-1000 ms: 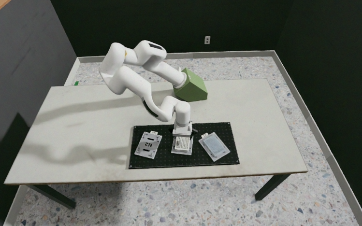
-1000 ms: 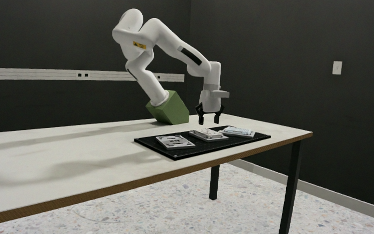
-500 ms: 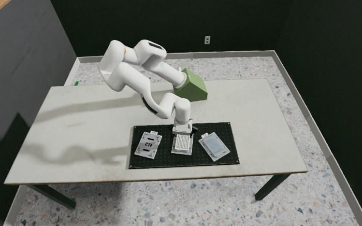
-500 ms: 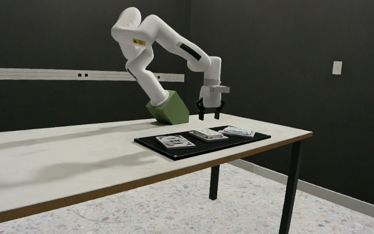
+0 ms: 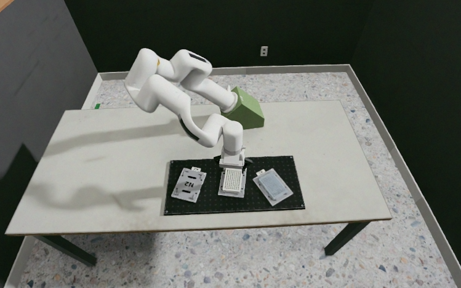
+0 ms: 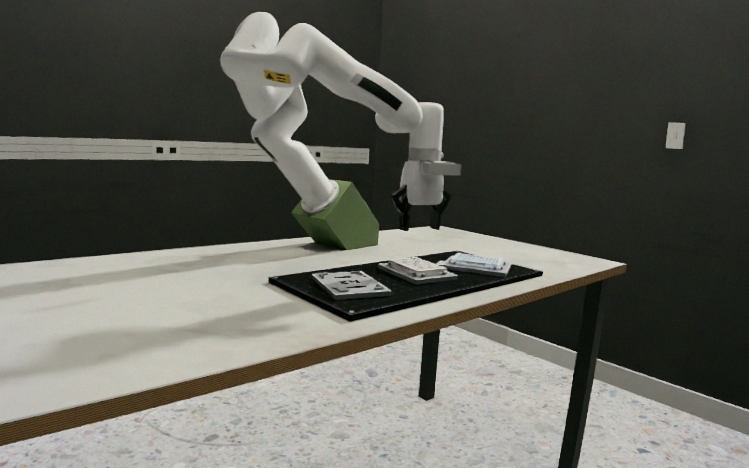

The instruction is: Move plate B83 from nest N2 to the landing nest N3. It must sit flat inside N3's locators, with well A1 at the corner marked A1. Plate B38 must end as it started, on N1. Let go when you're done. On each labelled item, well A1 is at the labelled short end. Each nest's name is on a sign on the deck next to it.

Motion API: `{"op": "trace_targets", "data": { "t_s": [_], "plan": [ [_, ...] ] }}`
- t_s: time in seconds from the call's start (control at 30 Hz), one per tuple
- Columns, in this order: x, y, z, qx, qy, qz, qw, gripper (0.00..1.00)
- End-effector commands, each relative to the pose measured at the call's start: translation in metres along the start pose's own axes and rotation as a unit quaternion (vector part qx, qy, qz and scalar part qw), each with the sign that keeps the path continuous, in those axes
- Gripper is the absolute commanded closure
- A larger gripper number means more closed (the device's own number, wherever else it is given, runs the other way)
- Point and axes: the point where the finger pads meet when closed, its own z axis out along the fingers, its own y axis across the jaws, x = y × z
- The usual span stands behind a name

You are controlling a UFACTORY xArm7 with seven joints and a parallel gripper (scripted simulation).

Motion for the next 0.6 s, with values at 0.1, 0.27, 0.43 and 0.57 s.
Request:
{"op": "trace_targets", "data": {
  "t_s": [0.1, 0.27, 0.43, 0.57],
  "plan": [
    [0.0013, -0.0015, -0.0139, 0.002, 0.002, 0.0, 1.0, 0.0],
    [0.0013, -0.0015, -0.0151, 0.002, 0.002, 0.0, 1.0, 0.0],
    [0.0013, -0.0015, -0.0152, 0.002, 0.002, 0.0, 1.0, 0.0],
    [0.0013, -0.0015, -0.0152, 0.002, 0.002, 0.0, 1.0, 0.0]
  ]
}}
